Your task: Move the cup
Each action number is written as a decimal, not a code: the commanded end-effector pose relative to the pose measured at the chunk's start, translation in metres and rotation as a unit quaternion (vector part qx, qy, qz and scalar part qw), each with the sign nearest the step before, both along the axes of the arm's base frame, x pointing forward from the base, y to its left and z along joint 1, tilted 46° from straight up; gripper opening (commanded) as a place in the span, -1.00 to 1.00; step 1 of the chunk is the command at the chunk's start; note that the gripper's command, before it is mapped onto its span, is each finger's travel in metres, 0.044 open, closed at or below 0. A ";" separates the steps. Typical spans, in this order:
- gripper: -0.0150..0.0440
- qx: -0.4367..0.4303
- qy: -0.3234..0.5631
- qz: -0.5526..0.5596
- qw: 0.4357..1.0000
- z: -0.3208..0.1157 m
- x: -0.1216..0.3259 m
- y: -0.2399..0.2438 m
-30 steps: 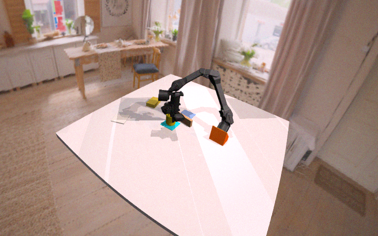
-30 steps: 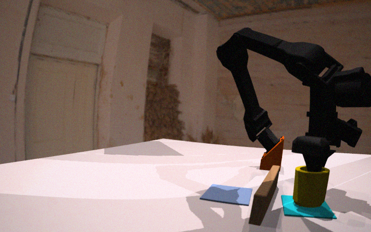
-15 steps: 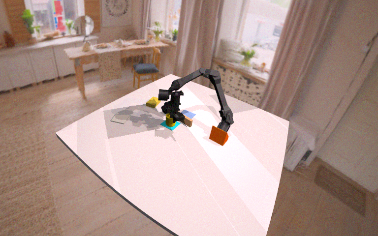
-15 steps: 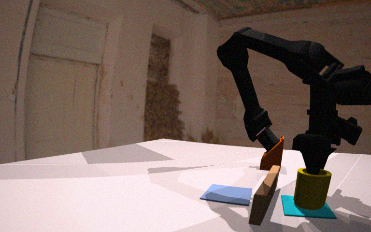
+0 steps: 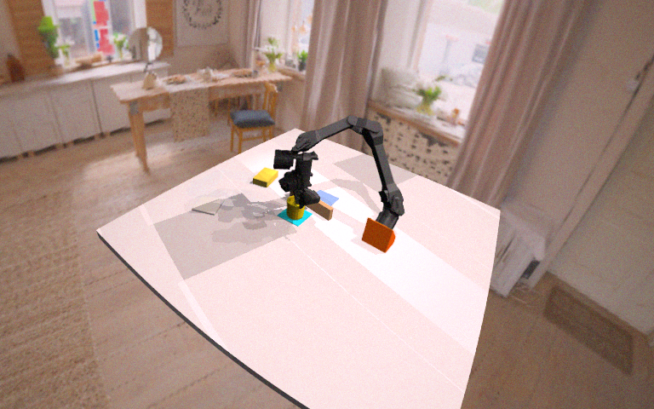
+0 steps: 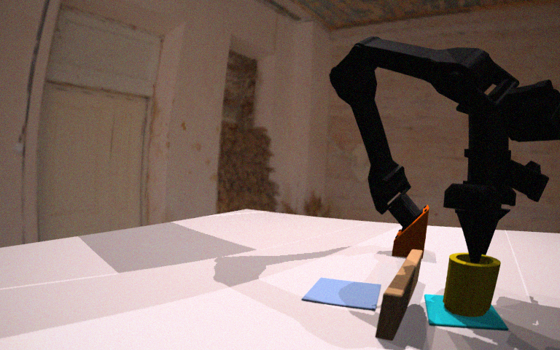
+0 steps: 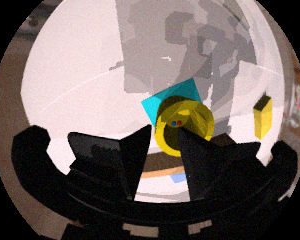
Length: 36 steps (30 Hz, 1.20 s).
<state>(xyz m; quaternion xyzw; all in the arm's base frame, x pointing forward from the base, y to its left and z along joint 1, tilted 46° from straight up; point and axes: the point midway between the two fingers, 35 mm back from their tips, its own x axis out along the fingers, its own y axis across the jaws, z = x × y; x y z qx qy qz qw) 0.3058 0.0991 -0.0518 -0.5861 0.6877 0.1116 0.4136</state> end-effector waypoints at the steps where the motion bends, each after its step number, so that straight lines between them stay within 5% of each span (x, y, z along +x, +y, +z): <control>1: 0.01 0.002 -0.001 -0.003 1.000 0.004 0.000 0.005; 17: 0.01 0.001 0.000 -0.002 1.000 0.019 0.000 0.019; 28: 0.98 -0.001 0.001 0.001 1.000 0.018 0.000 0.018; 36: 1.00 0.001 0.001 0.000 1.000 0.035 0.001 0.037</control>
